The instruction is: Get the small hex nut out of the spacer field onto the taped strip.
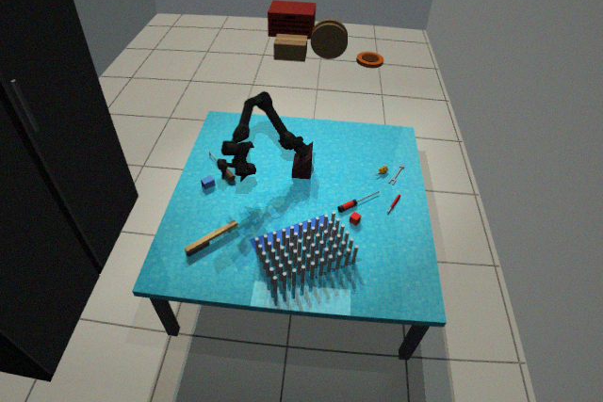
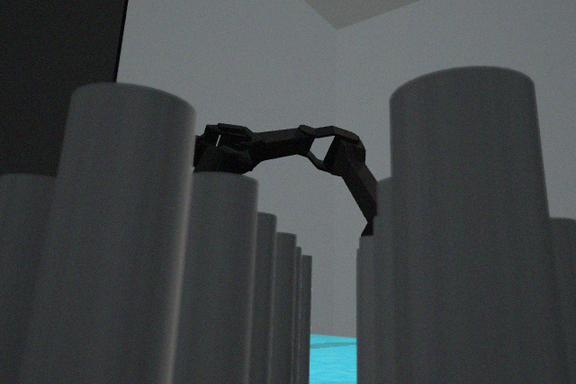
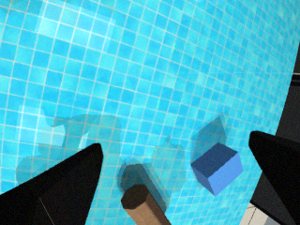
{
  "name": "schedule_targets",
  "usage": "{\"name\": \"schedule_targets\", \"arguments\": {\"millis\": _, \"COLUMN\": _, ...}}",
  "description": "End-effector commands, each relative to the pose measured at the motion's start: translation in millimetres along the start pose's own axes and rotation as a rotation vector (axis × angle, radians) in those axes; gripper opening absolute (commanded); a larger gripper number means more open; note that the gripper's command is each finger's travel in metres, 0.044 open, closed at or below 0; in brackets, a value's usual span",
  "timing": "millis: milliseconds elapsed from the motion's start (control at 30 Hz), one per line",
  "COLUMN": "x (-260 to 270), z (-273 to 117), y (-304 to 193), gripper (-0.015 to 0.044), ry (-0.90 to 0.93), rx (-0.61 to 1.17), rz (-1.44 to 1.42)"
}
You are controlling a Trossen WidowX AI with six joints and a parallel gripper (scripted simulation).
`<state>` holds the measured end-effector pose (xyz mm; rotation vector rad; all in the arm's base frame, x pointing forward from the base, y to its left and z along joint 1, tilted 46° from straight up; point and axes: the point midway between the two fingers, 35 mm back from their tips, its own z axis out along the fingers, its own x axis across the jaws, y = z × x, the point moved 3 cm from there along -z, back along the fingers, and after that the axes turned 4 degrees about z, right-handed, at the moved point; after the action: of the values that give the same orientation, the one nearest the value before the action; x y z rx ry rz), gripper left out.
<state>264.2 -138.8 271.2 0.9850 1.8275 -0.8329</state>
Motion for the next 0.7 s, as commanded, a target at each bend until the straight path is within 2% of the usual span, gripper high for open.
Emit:
{"name": "schedule_targets", "arguments": {"millis": 0, "x": -21, "z": -20, "y": -64, "gripper": 0.0440, "ry": -0.002, "rx": 0.222, "rz": -0.202}}
{"name": "schedule_targets", "arguments": {"millis": 133, "x": -31, "z": -43, "y": -112, "gripper": 0.0440, "ry": 0.029, "rx": 0.390, "rz": -0.358}}
{"name": "schedule_targets", "arguments": {"millis": 433, "x": -32, "z": -44, "y": -115, "gripper": 0.0440, "ry": 0.032, "rx": 0.400, "rz": -0.367}}
{"name": "schedule_targets", "arguments": {"millis": 667, "x": -10, "z": 9, "y": -120, "gripper": 0.0440, "ry": 0.029, "rx": 0.401, "rz": -0.366}}
